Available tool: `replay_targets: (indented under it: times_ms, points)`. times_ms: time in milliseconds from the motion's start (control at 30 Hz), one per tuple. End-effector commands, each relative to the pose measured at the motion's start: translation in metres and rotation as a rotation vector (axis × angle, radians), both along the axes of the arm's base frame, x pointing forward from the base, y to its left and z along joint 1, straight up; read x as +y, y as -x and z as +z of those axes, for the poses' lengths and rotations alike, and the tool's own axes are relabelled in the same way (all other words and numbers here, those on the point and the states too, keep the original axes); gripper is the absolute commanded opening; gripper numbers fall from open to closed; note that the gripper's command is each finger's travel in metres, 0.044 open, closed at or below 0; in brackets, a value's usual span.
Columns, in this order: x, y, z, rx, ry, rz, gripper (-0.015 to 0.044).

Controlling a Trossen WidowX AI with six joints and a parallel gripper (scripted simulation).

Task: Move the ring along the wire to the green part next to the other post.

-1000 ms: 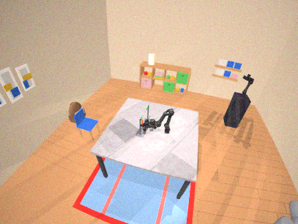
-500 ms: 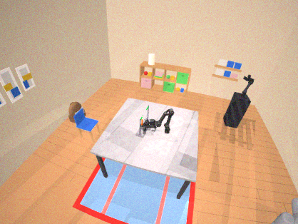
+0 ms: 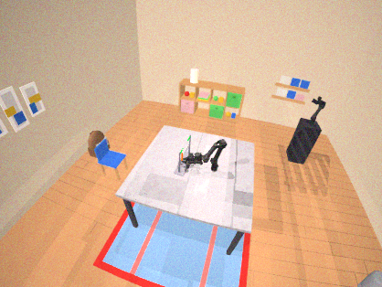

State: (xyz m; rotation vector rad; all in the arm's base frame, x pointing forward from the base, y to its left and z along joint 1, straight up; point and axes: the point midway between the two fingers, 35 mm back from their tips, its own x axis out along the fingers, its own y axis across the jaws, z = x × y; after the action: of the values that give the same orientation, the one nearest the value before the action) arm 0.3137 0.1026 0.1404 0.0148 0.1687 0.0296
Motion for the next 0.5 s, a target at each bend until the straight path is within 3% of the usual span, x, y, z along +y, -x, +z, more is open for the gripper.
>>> replay_targets:
  times_ms: [0, 467]
  points:
    - [-0.001, 0.012, -0.001, 0.008, 0.001, -0.003, 0.0160]
    - [-0.003, 0.024, -0.001, 0.009, 0.000, -0.004, 0.0160]
